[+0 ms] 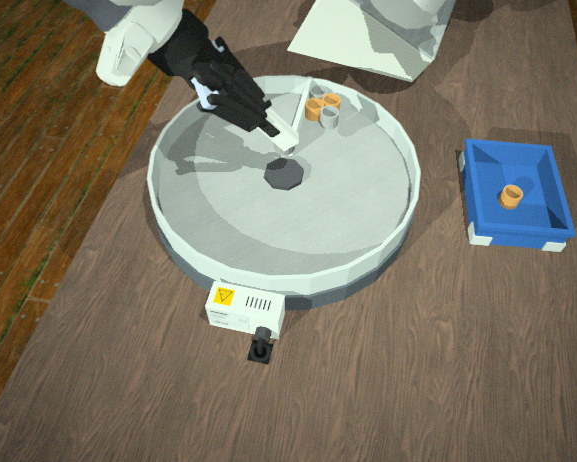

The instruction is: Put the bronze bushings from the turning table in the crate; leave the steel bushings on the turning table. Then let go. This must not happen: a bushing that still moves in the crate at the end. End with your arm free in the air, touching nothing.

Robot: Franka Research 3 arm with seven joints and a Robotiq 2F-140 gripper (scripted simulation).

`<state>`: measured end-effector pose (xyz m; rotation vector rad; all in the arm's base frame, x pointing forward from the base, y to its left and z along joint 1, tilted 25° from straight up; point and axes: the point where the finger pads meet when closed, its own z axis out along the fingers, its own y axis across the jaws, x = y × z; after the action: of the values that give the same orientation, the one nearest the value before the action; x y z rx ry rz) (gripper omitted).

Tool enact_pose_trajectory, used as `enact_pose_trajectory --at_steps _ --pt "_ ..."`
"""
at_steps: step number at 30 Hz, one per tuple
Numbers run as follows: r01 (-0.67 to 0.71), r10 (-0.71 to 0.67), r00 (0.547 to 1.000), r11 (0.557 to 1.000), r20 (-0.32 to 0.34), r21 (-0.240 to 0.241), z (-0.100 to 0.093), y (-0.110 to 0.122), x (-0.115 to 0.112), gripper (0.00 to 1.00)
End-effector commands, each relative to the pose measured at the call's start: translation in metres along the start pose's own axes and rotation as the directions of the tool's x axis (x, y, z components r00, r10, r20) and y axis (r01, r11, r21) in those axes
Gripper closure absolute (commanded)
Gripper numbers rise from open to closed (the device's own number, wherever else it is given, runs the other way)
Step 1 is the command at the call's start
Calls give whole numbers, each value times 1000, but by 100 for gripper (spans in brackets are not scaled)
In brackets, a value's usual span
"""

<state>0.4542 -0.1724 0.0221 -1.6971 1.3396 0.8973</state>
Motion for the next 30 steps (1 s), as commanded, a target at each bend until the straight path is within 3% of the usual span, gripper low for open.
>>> enact_pose_trajectory --at_steps 1,23,30 --pt "-17 17 1000 1000 4 3 -1 0 -1 100" --pt "-17 17 1000 1000 4 3 -1 0 -1 100" --pt "-17 17 1000 1000 4 3 16 0 15 100"
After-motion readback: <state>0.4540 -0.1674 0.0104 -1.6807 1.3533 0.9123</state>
